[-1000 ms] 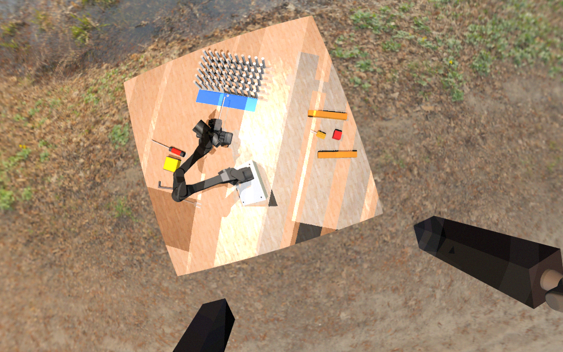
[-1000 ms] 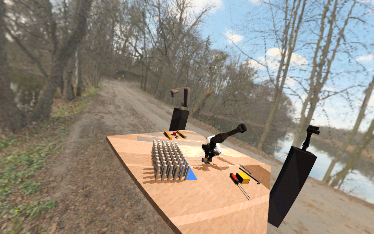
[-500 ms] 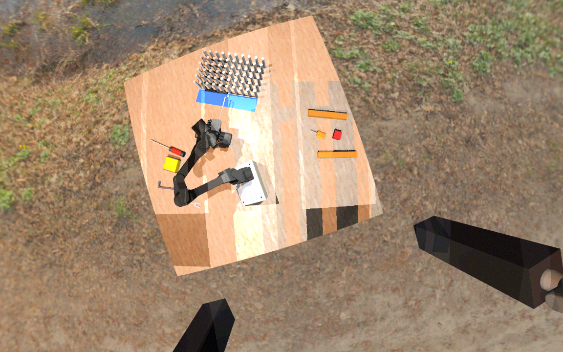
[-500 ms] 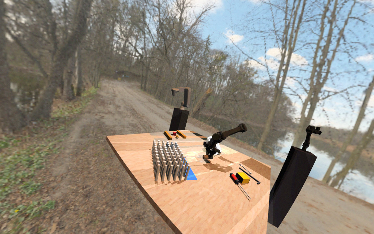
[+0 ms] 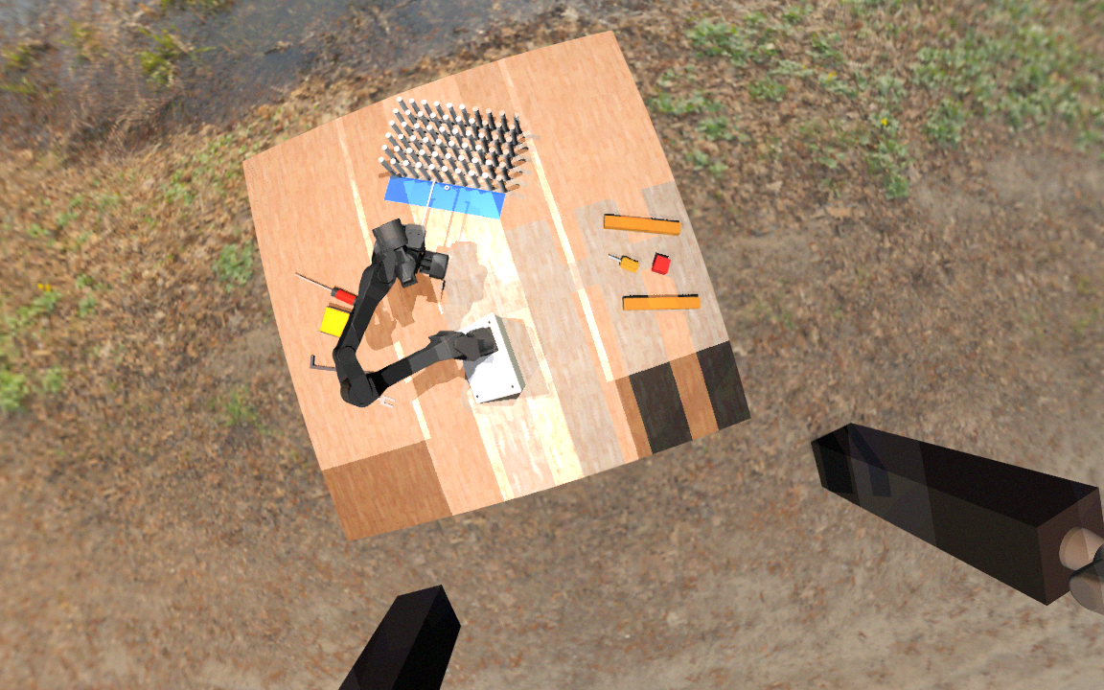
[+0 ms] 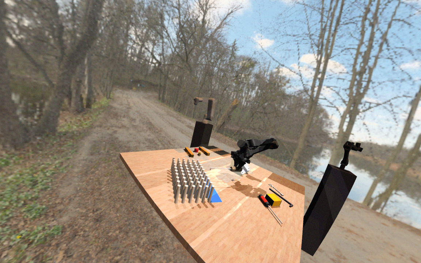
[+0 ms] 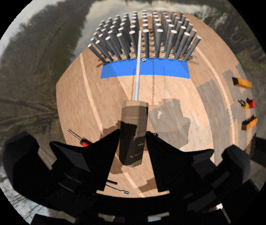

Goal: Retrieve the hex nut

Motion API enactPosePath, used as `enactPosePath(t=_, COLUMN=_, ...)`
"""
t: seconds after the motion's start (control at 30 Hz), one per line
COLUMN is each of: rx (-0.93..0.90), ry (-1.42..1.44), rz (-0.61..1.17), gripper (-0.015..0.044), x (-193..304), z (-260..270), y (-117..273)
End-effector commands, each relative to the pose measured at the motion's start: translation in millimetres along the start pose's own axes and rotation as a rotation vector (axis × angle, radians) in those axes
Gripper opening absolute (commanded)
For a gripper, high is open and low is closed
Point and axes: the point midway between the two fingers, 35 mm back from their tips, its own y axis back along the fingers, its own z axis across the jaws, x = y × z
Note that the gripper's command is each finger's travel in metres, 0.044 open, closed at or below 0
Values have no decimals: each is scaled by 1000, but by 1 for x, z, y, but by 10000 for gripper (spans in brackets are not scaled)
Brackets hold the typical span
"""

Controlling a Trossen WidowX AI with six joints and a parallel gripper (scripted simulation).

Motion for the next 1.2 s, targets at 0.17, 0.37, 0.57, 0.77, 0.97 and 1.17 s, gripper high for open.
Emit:
enactPosePath(t=0.17, rx=-12, ry=-7, rz=-2, gripper=0, x=-4, z=7, y=24)
enactPosePath(t=0.37, rx=35, ry=-157, rz=-23, gripper=0, x=-27, z=4, y=28)
enactPosePath(t=0.57, rx=85, ry=-326, rz=-51, gripper=0, x=-54, z=-1, y=33)
enactPosePath(t=0.77, rx=134, ry=-495, rz=-81, gripper=0, x=-81, z=-10, y=38)
enactPosePath(t=0.97, rx=178, ry=-660, rz=-111, gripper=0, x=-106, z=-20, y=42)
enactPosePath(t=1.17, rx=220, ry=-822, rz=-145, gripper=0, x=-131, z=-33, y=47)
